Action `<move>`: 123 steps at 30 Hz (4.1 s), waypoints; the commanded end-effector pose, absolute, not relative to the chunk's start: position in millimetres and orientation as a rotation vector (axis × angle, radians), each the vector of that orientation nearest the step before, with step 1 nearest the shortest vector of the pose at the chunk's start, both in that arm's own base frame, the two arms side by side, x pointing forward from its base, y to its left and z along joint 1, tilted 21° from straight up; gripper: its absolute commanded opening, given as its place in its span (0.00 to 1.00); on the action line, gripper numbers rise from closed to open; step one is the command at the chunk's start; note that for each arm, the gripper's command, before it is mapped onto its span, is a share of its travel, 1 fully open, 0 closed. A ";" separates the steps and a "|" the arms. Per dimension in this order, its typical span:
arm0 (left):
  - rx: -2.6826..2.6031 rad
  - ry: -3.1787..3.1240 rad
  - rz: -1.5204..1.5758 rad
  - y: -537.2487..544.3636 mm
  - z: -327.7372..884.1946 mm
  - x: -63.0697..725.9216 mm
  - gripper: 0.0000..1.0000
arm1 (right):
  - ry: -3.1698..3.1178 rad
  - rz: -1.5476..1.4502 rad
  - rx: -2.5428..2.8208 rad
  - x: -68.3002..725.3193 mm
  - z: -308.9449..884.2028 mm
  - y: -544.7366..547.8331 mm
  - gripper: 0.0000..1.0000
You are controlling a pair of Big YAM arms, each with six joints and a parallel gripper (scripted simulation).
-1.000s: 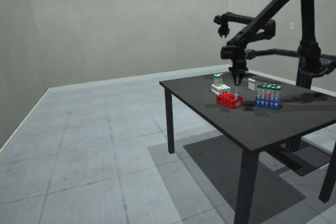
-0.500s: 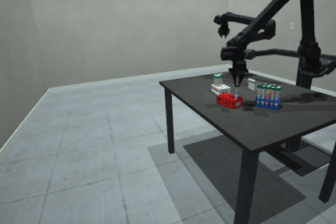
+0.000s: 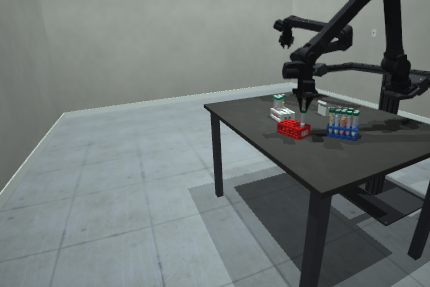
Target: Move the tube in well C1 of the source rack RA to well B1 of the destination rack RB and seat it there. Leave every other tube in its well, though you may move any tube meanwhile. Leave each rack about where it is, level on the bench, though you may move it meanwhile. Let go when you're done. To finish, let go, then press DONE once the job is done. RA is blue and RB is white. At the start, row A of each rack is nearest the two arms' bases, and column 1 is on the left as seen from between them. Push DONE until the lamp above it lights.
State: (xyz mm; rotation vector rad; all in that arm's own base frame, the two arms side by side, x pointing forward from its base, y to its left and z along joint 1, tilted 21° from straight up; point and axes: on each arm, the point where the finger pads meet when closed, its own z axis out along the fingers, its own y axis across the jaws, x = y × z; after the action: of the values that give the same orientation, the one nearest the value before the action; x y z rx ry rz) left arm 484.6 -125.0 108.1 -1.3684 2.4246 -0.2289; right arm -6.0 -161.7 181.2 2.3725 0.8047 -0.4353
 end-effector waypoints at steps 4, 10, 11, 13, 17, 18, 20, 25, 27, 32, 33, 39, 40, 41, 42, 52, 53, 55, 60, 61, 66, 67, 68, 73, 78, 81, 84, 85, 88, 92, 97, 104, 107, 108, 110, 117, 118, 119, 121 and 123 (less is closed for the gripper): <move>-1.380 2.438 -0.207 -118.0 90.4 487.2 0.00 | 0.788 -0.435 2.343 -5.5 197.3 -164.0 0.30; -1.380 2.436 -0.208 -118.3 91.4 489.1 0.00 | 0.788 -0.435 2.343 -5.5 197.3 -164.0 0.30; -1.381 2.437 -0.207 -118.3 91.3 489.0 0.00 | 0.788 -0.435 2.343 -5.5 197.3 -164.0 0.30; -1.381 2.436 -0.208 -118.3 91.1 489.2 0.00 | 0.788 -0.435 2.343 -5.5 197.3 -164.0 0.30; -1.381 2.436 -0.208 -118.3 91.1 489.2 0.00 | 0.788 -0.435 2.343 -5.5 197.3 -164.0 0.30; -1.381 2.436 -0.208 -118.3 91.1 489.2 0.00 | 0.788 -0.435 2.343 -5.5 197.3 -164.0 0.30; -1.381 2.436 -0.208 -118.3 91.1 489.2 0.00 | 0.788 -0.435 2.343 -5.5 197.3 -164.0 0.30; -1.381 2.436 -0.208 -118.3 91.1 489.2 0.00 | 0.788 -0.435 2.343 -5.5 197.3 -164.0 0.30; -1.381 2.436 -0.208 -118.3 91.1 489.2 0.00 | 0.788 -0.435 2.343 -5.5 197.3 -164.0 0.30; -1.381 2.436 -0.208 -118.3 91.1 489.2 0.00 | 0.788 -0.435 2.343 -5.5 197.3 -164.0 0.30; -1.381 2.436 -0.208 -118.3 91.1 489.2 0.00 | 0.788 -0.435 2.343 -5.5 197.3 -164.0 0.30; -1.381 2.436 -0.208 -118.3 91.1 489.2 0.00 | 0.788 -0.435 2.343 -5.5 197.3 -164.0 0.30; -1.381 2.436 -0.208 -118.3 91.1 489.2 0.00 | 0.788 -0.435 2.343 -5.5 197.3 -164.0 0.30; -1.381 2.436 -0.208 -118.3 91.1 489.2 0.00 | 0.788 -0.435 2.343 -5.5 197.3 -164.0 0.30; -1.381 2.436 -0.208 -118.3 91.1 489.2 0.00 | 0.788 -0.435 2.343 -5.5 197.3 -164.0 0.30; -1.381 2.436 -0.208 -118.3 91.1 489.2 0.00 | 0.788 -0.435 2.343 -5.5 197.3 -164.0 0.30; -1.381 2.436 -0.208 -118.3 91.1 489.2 0.00 | 0.788 -0.435 2.343 -5.5 197.3 -164.0 0.30; -1.381 2.436 -0.208 -118.3 91.1 489.2 0.24 | 0.788 -0.435 2.343 -5.5 197.3 -164.0 0.30; -1.381 2.436 -0.208 -118.3 91.1 489.2 0.24 | 0.788 -0.435 2.343 -5.5 197.3 -164.0 0.30; -1.381 2.436 -0.208 -118.3 91.1 489.2 0.24 | 0.788 -0.435 2.343 -5.5 197.3 -164.0 0.30; -1.381 2.436 -0.208 -118.3 91.1 489.2 0.24 | 0.788 -0.435 2.343 -5.5 197.3 -164.0 0.30; -1.381 2.436 -0.208 -118.3 91.1 489.2 0.24 | 0.788 -0.435 2.343 -5.5 197.3 -164.0 0.30; -1.381 2.436 -0.208 -118.3 91.1 489.2 0.24 | 0.788 -0.435 2.343 -5.5 197.3 -164.0 0.30; -1.381 2.436 -0.208 -118.3 91.1 489.2 0.24 | 0.788 -0.435 2.343 -5.5 197.3 -164.0 0.30; -1.381 2.436 -0.208 -118.3 91.1 489.2 0.24 | 0.788 -0.435 2.343 -5.5 197.3 -164.0 0.30; -1.381 2.436 -0.208 -118.3 91.1 489.2 0.24 | 0.788 -0.435 2.343 -5.5 197.3 -164.0 0.30; -1.381 2.436 -0.208 -118.3 91.1 489.2 0.24 | 0.788 -0.435 2.343 -5.5 197.3 -164.0 0.30; -1.381 2.436 -0.208 -118.3 91.1 489.2 0.24 | 0.788 -0.435 2.343 -5.5 197.3 -164.0 0.30; -1.381 2.436 -0.208 -118.3 91.1 489.2 0.24 | 0.788 -0.435 2.343 -5.5 197.3 -164.0 0.30; -1.381 2.436 -0.208 -118.3 91.1 489.2 0.24 | 0.788 -0.435 2.343 -5.5 197.3 -164.0 0.30; -1.381 2.436 -0.208 -118.3 91.1 489.2 0.24 | 0.788 -0.435 2.343 -5.5 197.3 -164.0 0.30; -1.382 2.437 -0.207 -118.2 91.0 489.0 0.30 | 0.788 -0.435 2.343 -5.5 197.3 -164.0 0.30; -1.382 2.437 -0.207 -118.2 91.0 489.0 0.30 | 0.788 -0.435 2.343 -5.5 197.3 -164.0 0.30; -1.382 2.437 -0.207 -118.2 91.0 489.0 0.30 | 0.788 -0.435 2.343 -5.5 197.3 -164.0 0.30; -1.382 2.437 -0.207 -118.2 91.0 489.0 0.30 | 0.788 -0.435 2.343 -5.5 197.3 -164.0 0.30; -1.382 2.437 -0.207 -118.2 91.0 489.0 0.30 | 0.788 -0.435 2.343 -5.5 197.3 -164.0 0.30; -1.382 2.437 -0.207 -118.2 91.0 489.0 0.30 | 0.788 -0.435 2.343 -5.5 197.3 -164.0 0.30; -1.382 2.437 -0.207 -118.2 91.0 489.0 0.30 | 0.788 -0.435 2.343 -5.5 197.3 -164.0 0.30; -1.382 2.437 -0.207 -118.2 91.0 489.0 0.30 | 0.788 -0.435 2.343 -5.5 197.3 -164.0 0.30; -1.382 2.437 -0.207 -118.2 91.0 489.0 0.30 | 0.788 -0.435 2.343 -5.5 197.3 -164.0 0.30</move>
State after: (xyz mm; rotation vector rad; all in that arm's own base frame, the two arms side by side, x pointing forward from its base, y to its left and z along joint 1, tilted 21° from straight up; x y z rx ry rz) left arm 485.3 -124.4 102.7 -1.3700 2.4275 -0.2245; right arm -6.0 -161.7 181.2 2.3725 0.8047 -0.4353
